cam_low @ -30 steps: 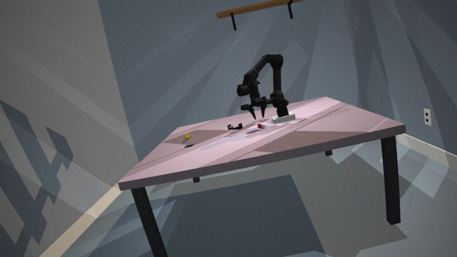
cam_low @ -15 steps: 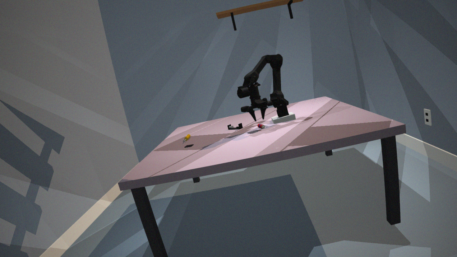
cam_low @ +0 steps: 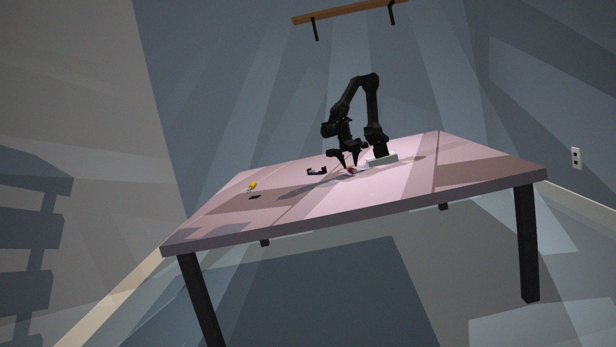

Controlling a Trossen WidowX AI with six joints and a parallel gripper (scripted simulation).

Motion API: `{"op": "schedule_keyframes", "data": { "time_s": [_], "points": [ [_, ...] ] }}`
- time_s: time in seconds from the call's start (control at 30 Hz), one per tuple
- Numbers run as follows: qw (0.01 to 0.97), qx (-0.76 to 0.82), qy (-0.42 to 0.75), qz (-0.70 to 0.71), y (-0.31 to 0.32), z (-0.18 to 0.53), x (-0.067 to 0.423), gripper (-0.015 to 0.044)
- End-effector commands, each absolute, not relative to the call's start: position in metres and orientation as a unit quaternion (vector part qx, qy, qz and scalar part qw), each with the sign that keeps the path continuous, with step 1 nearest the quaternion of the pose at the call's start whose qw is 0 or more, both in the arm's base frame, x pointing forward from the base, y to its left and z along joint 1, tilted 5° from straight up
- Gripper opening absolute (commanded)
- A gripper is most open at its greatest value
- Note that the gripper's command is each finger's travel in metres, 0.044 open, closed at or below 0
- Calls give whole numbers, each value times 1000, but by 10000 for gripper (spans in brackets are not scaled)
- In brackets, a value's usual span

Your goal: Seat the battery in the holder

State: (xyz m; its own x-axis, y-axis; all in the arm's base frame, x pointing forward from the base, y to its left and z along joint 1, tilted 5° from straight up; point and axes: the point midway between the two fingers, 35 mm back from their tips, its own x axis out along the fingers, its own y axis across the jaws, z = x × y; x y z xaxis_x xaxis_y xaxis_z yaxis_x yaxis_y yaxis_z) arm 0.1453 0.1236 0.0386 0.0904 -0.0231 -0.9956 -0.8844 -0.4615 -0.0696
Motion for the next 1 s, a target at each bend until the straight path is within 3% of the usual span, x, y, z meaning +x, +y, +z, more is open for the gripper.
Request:
{"op": "schedule_keyframes", "data": {
  "time_s": [0.0,0.27,0.43,0.57,0.97],
  "points": [
    [370,-636,360,573,121,28,144,230],
    [370,-636,360,573,120,18,144,230],
    [370,-636,360,573,120,18,144,99],
    [370,-636,360,573,120,18,144,72],
    [370,-636,360,573,122,55,142,68]
  ]
}}
